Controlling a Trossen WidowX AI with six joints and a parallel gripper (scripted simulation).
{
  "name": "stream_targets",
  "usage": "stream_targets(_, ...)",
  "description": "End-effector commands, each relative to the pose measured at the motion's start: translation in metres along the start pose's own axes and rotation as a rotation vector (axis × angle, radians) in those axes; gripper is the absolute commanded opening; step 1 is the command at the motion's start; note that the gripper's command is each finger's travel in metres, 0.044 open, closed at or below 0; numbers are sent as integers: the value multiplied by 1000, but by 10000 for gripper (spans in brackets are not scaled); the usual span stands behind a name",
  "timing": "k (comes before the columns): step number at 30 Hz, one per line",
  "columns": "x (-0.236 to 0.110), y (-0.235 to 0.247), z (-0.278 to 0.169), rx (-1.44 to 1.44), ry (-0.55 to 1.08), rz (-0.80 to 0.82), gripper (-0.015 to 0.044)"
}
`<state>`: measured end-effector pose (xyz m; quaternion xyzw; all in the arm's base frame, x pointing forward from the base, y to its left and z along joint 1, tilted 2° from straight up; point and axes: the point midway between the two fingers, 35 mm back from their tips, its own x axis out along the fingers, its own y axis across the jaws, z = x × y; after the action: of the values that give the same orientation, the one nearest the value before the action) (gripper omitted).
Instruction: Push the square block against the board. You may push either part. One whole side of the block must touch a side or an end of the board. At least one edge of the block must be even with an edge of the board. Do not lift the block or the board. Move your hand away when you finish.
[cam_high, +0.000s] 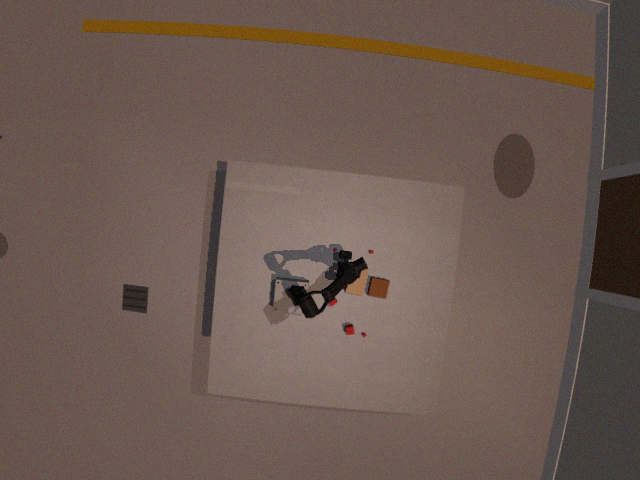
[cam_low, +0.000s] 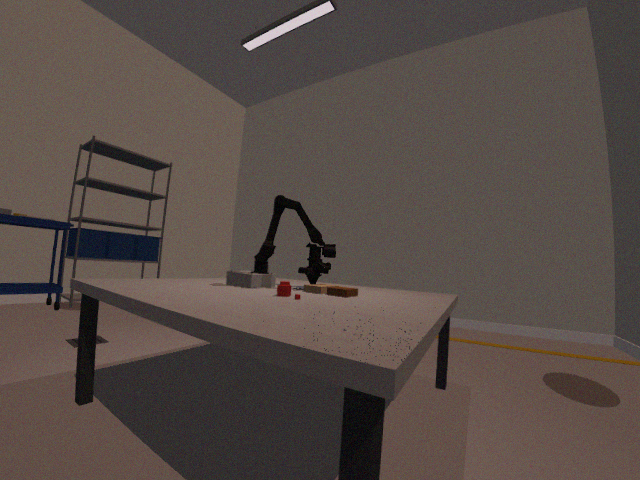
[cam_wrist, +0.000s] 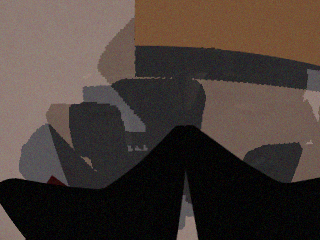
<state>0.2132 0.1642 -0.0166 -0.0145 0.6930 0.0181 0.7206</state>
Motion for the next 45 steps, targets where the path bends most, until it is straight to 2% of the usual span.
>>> stream_targets(1,1,-2,-7,2,-3,-5,0)
stream_targets(8,-2,-1,-11,0,1,0,0)
stream_targets(11,-42,0,-11,2,-2,-3,0)
stream_targets(13,-54,0,-12,2,-2,-4,0)
stream_targets(19,-52,1,-7,-23,-13,9,0)
stream_targets(45,-55,-85,58,-909,-8,-12,0)
